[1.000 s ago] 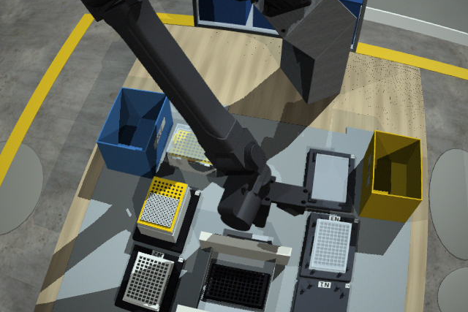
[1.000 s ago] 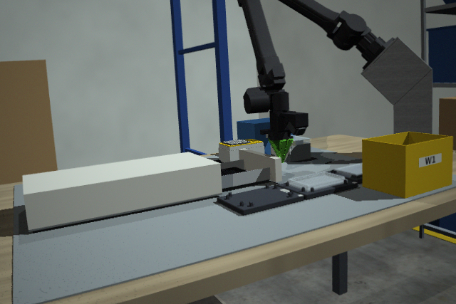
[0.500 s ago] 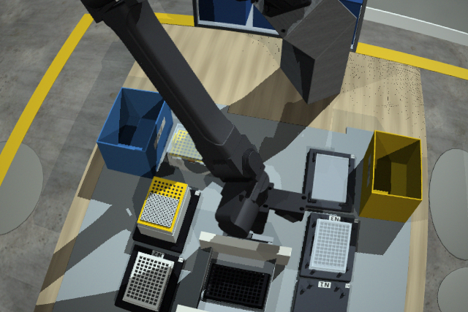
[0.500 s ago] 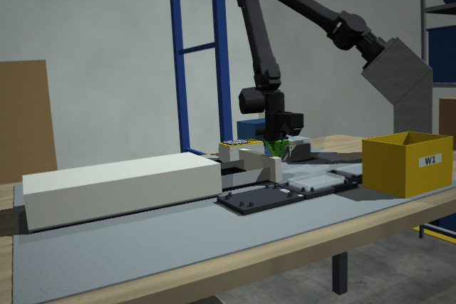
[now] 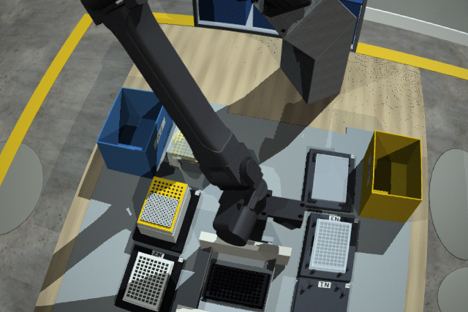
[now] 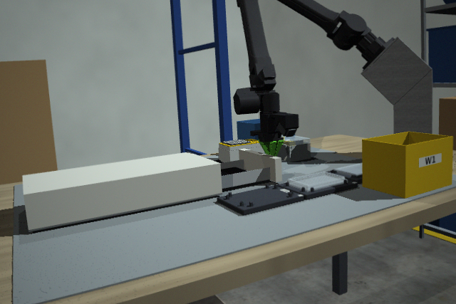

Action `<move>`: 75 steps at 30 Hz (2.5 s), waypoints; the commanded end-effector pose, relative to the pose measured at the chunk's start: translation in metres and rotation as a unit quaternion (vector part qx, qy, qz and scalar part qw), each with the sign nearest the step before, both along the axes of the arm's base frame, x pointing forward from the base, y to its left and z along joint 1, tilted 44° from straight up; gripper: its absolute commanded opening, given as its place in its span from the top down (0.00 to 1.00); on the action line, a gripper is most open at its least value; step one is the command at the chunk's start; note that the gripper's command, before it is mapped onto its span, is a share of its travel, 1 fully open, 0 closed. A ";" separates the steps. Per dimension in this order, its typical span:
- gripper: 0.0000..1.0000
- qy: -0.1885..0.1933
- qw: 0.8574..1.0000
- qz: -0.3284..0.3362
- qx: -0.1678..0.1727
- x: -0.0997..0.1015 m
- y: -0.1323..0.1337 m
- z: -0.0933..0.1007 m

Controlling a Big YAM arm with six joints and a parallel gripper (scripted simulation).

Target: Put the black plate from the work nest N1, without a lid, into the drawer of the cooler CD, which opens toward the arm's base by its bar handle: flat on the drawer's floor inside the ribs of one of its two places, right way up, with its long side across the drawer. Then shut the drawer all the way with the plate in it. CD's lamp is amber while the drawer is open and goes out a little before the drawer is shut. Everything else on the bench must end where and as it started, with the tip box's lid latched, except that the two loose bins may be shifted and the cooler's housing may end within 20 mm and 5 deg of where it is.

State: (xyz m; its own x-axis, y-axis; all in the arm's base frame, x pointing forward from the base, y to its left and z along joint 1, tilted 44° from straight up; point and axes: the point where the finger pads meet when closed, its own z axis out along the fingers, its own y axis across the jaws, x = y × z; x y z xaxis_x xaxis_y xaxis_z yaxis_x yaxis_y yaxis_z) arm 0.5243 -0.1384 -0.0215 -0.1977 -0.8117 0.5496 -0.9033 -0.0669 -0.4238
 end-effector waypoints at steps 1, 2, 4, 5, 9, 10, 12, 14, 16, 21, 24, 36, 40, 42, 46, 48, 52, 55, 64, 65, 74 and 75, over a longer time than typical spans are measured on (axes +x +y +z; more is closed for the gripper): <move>1.00 0.006 1.000 0.008 0.003 0.003 0.014 -0.005; 1.00 0.004 1.000 0.009 0.003 0.007 0.015 -0.003; 1.00 0.004 1.000 0.009 0.003 0.009 0.015 -0.002; 1.00 0.003 1.000 0.009 0.003 0.011 0.015 -0.001; 1.00 0.002 1.000 0.009 0.004 0.016 0.016 0.002; 1.00 0.001 1.000 0.009 0.003 0.018 0.016 0.003; 1.00 -0.001 1.000 0.010 0.004 0.021 0.016 0.004; 1.00 -0.001 1.000 0.010 0.004 0.024 0.017 0.005; 1.00 -0.002 1.000 0.010 0.004 0.025 0.017 0.006; 1.00 -0.001 1.000 0.010 0.004 0.030 0.018 0.008; 1.00 -0.003 1.000 0.011 0.004 0.035 0.018 0.010; 1.00 -0.017 1.000 0.011 0.002 0.041 0.018 0.021; 1.00 -0.017 1.000 0.011 0.002 0.041 0.018 0.021; 1.00 -0.017 1.000 0.011 0.002 0.041 0.018 0.021; 1.00 -0.017 1.000 0.011 0.002 0.041 0.018 0.021; 1.00 -0.017 1.000 0.011 0.002 0.041 0.018 0.021; 1.00 -0.017 1.000 0.011 0.002 0.041 0.018 0.021; 1.00 -0.017 1.000 0.011 0.002 0.041 0.018 0.021; 1.00 -0.017 1.000 0.011 0.002 0.041 0.018 0.021; 1.00 -0.017 1.000 0.011 0.002 0.041 0.018 0.021; 1.00 -0.003 1.000 0.011 0.004 0.046 0.019 0.015; 1.00 -0.004 1.000 0.011 0.004 0.047 0.019 0.016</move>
